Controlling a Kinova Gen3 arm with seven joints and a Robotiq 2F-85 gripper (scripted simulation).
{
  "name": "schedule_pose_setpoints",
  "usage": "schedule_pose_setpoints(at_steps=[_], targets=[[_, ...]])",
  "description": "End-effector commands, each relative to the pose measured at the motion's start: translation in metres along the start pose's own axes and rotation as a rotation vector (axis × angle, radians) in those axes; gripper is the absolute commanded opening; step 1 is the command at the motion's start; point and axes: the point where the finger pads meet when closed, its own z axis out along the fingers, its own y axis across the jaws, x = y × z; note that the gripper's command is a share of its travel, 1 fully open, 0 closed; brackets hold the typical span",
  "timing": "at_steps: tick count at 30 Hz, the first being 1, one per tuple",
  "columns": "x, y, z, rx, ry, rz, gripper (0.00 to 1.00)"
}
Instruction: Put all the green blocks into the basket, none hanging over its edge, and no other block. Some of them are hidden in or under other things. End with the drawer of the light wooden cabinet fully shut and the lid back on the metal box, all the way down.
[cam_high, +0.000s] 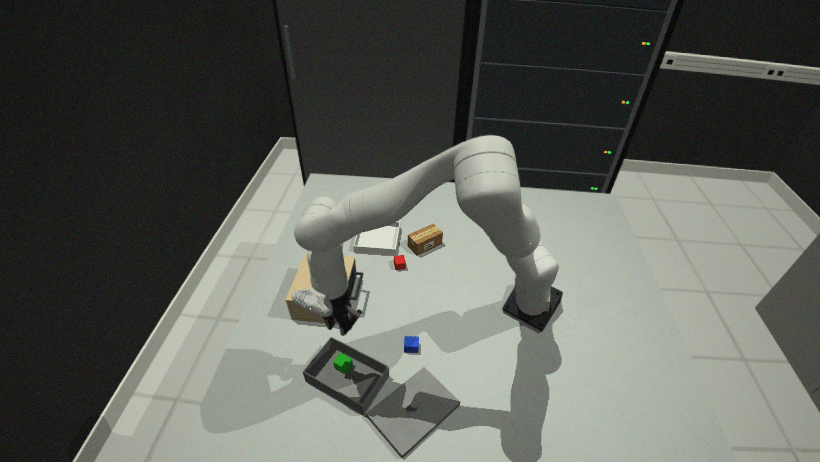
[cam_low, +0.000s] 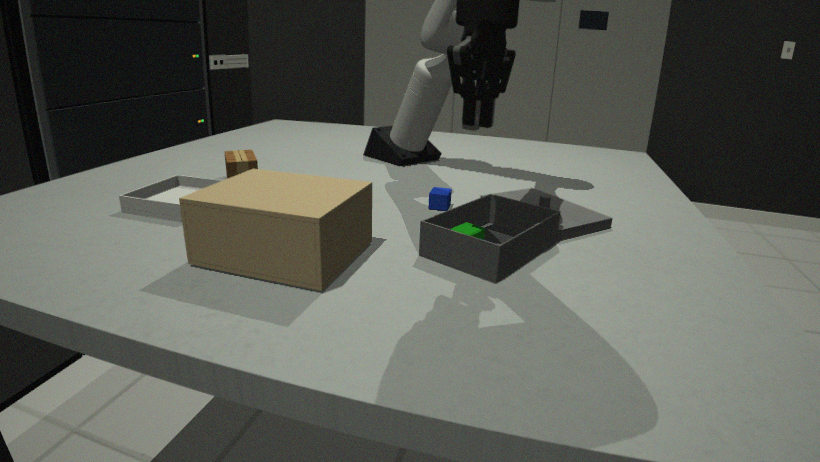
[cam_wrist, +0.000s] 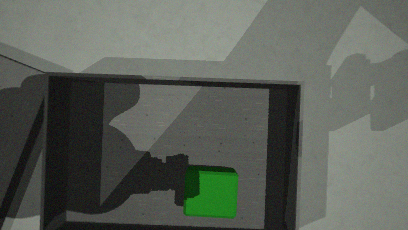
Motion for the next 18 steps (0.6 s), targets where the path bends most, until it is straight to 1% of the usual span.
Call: schedule_pose_setpoints(at_steps=[1,15,16,18], targets=[[-0.0003,0.0024,-0.0008,0.005,0.003,0.039,0.40],[-0.0007,0.0053,-0.0021,0.000,0.006,0.065,0.40],[-0.0007,0.0053,-0.0021,0.000,0.006,0.065,0.70],[-0.0007,0.0053,-0.0021,0.000,0.006,0.065,0.70]])
